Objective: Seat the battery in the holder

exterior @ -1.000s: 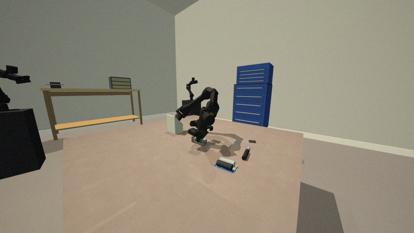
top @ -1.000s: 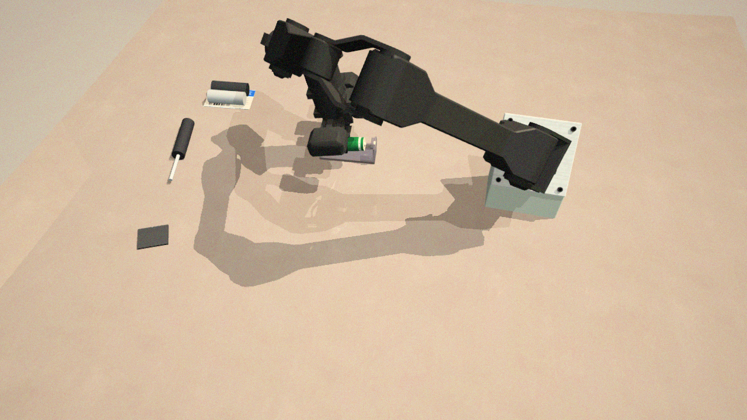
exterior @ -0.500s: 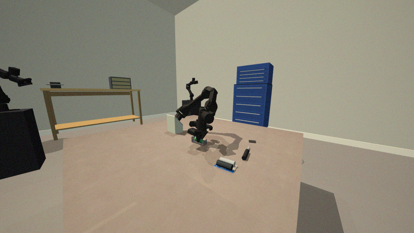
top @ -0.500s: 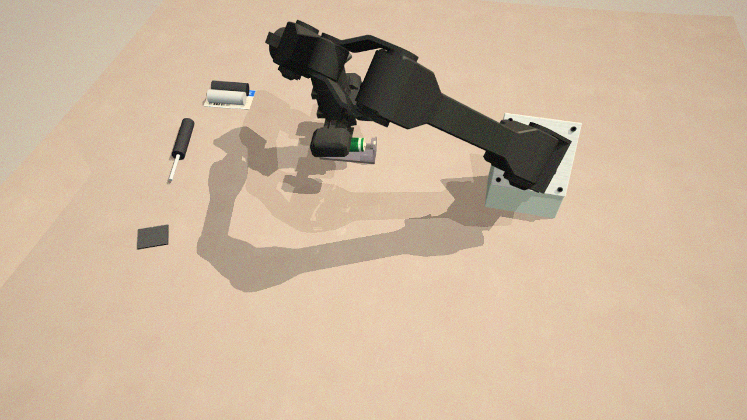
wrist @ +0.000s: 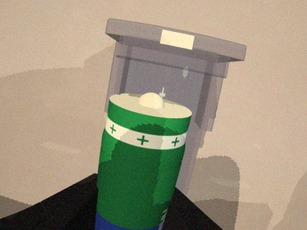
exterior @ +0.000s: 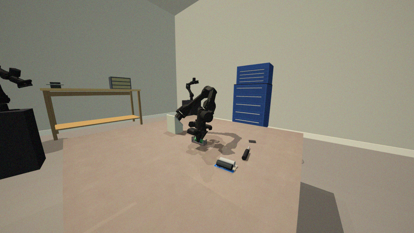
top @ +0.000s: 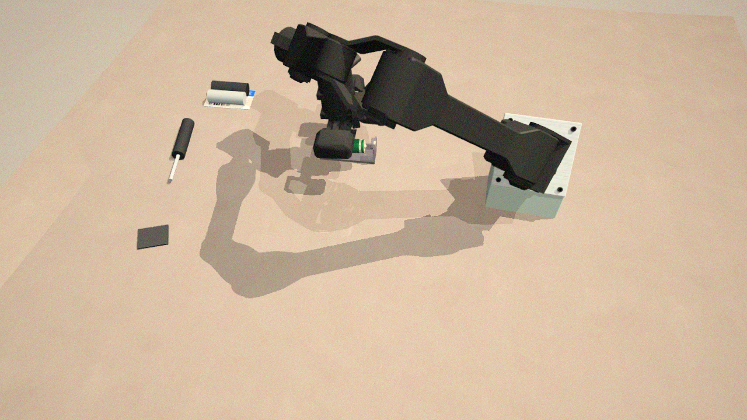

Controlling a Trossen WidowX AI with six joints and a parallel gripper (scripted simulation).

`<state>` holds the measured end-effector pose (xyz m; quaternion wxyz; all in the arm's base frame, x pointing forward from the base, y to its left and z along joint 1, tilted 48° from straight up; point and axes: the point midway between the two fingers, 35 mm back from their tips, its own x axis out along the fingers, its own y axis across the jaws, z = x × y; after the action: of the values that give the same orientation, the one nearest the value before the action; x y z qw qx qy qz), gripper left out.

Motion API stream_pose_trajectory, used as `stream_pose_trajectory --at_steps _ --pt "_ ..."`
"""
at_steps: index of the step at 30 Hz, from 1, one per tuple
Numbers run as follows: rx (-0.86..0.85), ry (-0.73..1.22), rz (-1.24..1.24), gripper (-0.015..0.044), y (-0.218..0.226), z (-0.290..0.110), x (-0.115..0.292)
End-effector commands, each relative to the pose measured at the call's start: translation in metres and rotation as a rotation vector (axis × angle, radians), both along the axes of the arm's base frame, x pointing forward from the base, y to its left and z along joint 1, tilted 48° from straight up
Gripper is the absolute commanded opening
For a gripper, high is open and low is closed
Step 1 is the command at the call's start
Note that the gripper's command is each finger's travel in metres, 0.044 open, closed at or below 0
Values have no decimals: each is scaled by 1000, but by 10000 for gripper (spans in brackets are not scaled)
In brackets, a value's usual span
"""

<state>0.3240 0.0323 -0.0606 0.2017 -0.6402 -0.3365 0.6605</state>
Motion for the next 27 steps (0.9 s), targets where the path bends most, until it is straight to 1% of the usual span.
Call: stream_pose_trajectory --at_steps 1,27 --pt "9 -15 -12 87 3 0 0" --pt "11 -69 -65 87 3 0 -8"
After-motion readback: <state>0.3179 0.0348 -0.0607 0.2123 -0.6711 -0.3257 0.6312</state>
